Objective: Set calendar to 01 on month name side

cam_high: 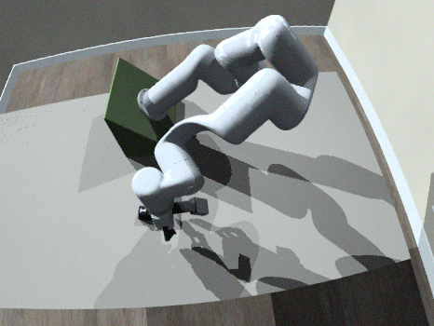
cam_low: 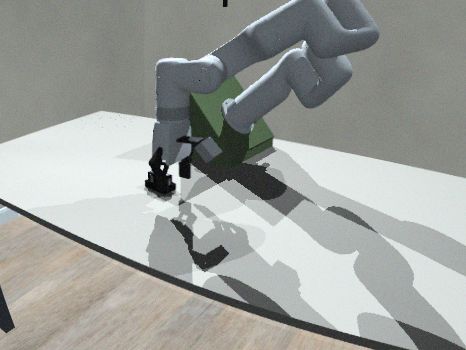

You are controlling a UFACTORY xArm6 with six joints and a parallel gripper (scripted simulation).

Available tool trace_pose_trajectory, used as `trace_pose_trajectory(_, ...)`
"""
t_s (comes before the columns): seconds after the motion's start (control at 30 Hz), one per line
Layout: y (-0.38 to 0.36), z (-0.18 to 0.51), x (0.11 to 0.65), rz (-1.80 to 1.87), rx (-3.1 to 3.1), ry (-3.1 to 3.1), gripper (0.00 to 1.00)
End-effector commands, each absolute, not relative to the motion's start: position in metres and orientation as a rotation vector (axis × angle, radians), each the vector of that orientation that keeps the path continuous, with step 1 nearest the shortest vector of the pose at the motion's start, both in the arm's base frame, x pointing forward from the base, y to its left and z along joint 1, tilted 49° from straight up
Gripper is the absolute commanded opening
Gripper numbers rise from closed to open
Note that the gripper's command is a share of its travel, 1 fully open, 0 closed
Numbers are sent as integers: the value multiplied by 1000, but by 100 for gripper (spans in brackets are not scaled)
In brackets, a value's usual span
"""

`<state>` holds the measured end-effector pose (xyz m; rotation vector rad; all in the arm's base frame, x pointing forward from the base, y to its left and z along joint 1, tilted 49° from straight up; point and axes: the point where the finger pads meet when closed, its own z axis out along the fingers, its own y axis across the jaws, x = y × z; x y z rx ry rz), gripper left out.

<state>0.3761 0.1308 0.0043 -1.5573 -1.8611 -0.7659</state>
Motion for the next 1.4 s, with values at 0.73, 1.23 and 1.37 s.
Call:
trace_pose_trajectory(0.73, 128, 7, 377, -768, -1559, -1862, 100)
trace_pose_trajectory(1.23, 117, 15, 379, -759, -1576, -1843, 100)
trace_pose_trajectory(1.37, 109, 6, 384, -729, -1629, -1782, 100)
